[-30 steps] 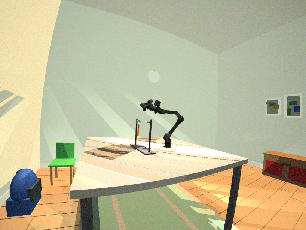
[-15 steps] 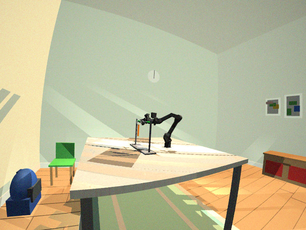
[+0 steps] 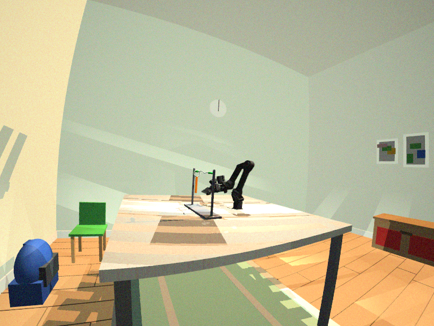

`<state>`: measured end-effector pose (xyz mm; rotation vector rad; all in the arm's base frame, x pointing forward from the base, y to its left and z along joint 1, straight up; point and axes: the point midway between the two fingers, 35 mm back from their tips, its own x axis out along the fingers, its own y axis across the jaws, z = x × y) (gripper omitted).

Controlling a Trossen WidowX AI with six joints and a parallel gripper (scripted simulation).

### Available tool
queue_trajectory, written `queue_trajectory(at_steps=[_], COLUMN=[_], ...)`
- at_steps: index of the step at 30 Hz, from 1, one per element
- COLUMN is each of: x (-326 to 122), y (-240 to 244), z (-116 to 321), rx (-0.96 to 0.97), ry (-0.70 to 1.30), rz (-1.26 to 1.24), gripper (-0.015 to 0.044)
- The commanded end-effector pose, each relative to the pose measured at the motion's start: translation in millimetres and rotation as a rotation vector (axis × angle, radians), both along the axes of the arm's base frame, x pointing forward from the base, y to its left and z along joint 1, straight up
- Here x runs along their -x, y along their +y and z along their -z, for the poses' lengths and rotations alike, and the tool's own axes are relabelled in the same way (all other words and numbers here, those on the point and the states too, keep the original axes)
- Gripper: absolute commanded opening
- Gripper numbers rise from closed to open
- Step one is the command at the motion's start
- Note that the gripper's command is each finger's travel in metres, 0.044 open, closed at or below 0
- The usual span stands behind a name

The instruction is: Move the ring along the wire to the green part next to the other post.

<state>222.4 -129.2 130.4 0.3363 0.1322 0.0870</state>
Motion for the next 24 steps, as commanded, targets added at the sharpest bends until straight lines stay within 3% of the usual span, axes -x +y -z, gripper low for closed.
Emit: queue_trajectory(at_steps=[1,8,24], x=[13.4,17.2,-30.2], y=[20.5,29.9,36.8], z=[24.8,32.9,-12.3], rx=[-0.024,-0.017,0.348], ry=[0.009,0.012,-0.067], rz=[-0.028,-0.039,0.010], gripper=[0.0160,0.0160,0.0160])
